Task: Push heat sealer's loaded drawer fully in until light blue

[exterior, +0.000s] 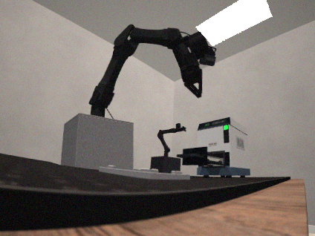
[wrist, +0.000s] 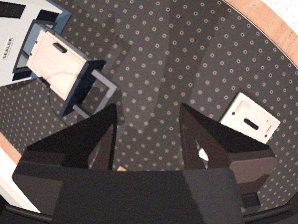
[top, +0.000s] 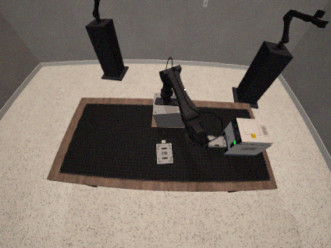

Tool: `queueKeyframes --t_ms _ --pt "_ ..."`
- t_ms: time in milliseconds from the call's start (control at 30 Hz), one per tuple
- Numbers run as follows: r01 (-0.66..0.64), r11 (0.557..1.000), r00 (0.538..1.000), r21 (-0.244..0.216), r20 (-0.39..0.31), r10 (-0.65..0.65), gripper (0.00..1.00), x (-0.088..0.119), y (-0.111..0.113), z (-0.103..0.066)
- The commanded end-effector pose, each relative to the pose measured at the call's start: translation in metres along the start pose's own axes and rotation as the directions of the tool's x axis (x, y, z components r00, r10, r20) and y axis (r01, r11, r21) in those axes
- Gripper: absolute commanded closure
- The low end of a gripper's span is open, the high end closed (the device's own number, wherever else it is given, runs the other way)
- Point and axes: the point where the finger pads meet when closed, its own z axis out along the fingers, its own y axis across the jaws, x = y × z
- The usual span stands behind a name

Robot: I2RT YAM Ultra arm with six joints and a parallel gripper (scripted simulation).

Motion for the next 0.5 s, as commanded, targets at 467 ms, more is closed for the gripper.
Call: queueKeyframes --t_ms 467 --pt "0.061 0.998 0.996 0.026 -0.069 -0.059 0.55 0.016 0.053 -0.035"
